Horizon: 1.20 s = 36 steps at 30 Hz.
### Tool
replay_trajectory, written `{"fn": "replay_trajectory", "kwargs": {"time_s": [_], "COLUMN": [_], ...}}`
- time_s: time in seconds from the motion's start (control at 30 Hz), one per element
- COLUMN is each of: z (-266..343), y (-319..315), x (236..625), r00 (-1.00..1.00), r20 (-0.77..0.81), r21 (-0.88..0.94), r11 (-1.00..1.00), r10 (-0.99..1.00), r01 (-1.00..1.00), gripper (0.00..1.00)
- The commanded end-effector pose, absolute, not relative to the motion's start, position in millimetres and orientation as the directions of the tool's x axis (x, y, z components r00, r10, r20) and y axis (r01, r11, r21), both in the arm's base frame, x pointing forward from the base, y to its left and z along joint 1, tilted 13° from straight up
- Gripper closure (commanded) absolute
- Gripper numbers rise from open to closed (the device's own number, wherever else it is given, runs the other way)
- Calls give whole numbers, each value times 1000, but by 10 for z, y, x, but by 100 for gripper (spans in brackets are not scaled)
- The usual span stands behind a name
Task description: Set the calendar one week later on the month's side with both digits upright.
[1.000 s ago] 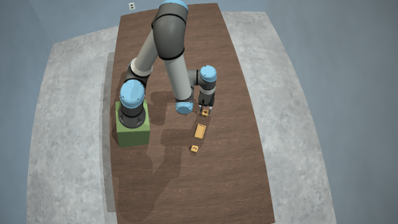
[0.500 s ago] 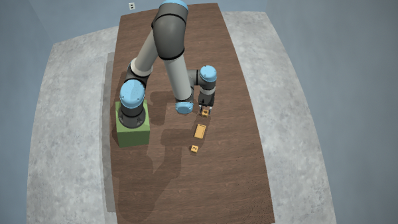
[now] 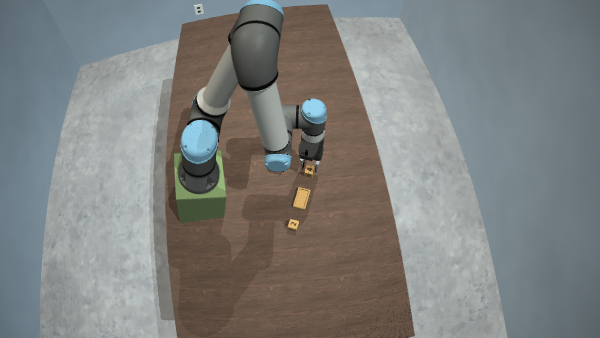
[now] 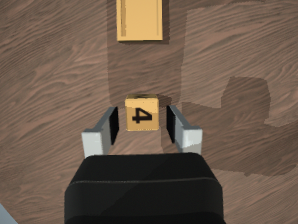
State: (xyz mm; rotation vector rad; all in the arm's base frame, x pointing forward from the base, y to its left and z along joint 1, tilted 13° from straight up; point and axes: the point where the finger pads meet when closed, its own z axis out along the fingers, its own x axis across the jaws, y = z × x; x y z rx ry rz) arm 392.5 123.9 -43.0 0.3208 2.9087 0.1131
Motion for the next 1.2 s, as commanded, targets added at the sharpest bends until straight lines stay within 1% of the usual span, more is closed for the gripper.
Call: {"fn": "replay_trajectory", "kwargs": {"time_s": [0.0, 0.73, 1.17], "z": [-432, -700, -717], "y": [1240, 1254, 1255], "x": [3930, 3990, 3994], "r00": [-953, -953, -953], "r20": [-203, -203, -203], "r21": [99, 99, 99], "r11": [973, 973, 973], "r10": [223, 223, 223], "r01": [207, 207, 207], "gripper": [10, 10, 10]}}
